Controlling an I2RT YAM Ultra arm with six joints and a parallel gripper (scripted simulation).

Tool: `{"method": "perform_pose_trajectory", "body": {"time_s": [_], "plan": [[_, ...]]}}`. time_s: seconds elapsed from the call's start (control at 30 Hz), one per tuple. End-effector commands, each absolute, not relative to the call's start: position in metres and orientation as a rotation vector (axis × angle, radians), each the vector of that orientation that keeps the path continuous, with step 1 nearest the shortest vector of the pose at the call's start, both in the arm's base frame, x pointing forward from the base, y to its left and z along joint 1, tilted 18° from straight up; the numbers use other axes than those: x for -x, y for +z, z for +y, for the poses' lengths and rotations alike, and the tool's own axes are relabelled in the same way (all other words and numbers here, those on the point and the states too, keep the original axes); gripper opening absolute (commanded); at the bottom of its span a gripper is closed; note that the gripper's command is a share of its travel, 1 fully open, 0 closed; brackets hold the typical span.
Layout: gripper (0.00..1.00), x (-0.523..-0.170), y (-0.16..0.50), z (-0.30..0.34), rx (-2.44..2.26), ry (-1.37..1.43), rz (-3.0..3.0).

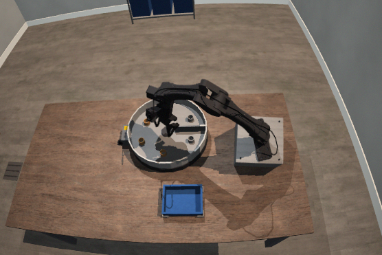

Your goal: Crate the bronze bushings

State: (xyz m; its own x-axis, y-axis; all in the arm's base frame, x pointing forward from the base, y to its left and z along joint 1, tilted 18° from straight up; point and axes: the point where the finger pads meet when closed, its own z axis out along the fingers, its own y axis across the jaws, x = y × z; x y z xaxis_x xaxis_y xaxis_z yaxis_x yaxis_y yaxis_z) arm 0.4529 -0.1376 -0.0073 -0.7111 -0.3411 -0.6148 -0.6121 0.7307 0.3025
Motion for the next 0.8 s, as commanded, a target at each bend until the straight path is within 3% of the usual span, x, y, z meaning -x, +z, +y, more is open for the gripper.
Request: {"method": "perform_pose_trajectory", "body": {"time_s": [0.0,0.57,0.67,0.77], "plan": [[1.00,-0.455,-0.002,-0.141,0.723,0.660,2.391],[1.00,-0.453,0.000,-0.140,0.724,0.658,2.396],[1.00,-0.433,0.007,-0.146,0.737,0.628,2.455],[1.00,-0.391,0.024,-0.152,0.799,0.538,2.582]]}}
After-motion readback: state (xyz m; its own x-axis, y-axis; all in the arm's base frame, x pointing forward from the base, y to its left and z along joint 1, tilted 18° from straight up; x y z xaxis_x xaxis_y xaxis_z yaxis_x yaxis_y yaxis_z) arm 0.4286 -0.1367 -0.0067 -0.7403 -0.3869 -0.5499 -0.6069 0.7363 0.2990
